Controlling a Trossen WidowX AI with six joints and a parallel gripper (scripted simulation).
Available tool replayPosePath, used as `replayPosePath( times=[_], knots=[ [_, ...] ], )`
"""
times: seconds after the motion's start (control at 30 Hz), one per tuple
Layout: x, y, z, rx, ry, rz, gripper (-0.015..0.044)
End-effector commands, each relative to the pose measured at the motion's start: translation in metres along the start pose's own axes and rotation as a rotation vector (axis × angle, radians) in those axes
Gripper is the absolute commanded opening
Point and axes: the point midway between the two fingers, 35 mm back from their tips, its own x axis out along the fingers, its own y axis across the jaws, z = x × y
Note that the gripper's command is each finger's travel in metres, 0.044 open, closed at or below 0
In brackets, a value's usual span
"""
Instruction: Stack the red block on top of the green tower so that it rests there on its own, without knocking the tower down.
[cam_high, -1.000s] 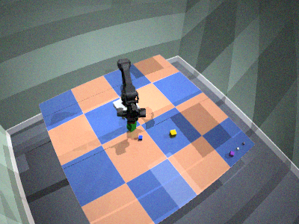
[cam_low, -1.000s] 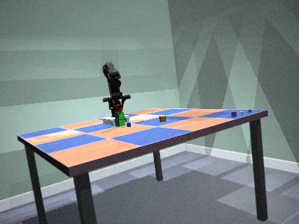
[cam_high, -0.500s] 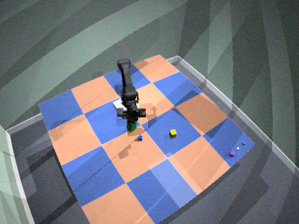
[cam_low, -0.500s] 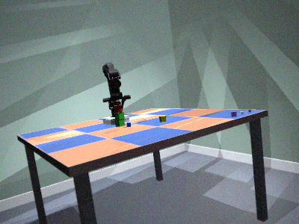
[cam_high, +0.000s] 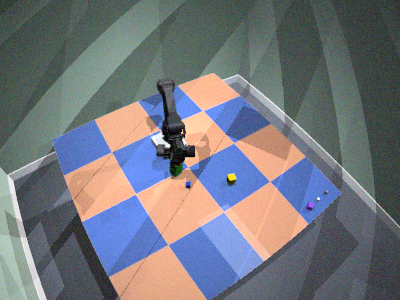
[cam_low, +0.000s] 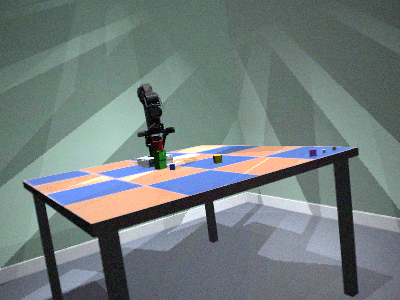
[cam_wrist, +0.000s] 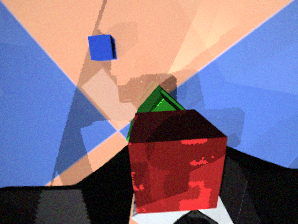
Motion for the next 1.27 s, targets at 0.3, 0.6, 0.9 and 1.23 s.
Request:
replayPosePath(
  times=[0.3,0.6,0.9,1.23],
  knots=[
    [0.0005,0.0,0.0,0.0,0.0,0.0,0.0341],
    [0.0005,0.0,0.0,0.0,0.0,0.0,0.044],
    [0.0005,0.0,0.0,0.0,0.0,0.0,0.044],
    [0.0005,0.0,0.0,0.0,0.0,0.0,0.044]
  ],
)
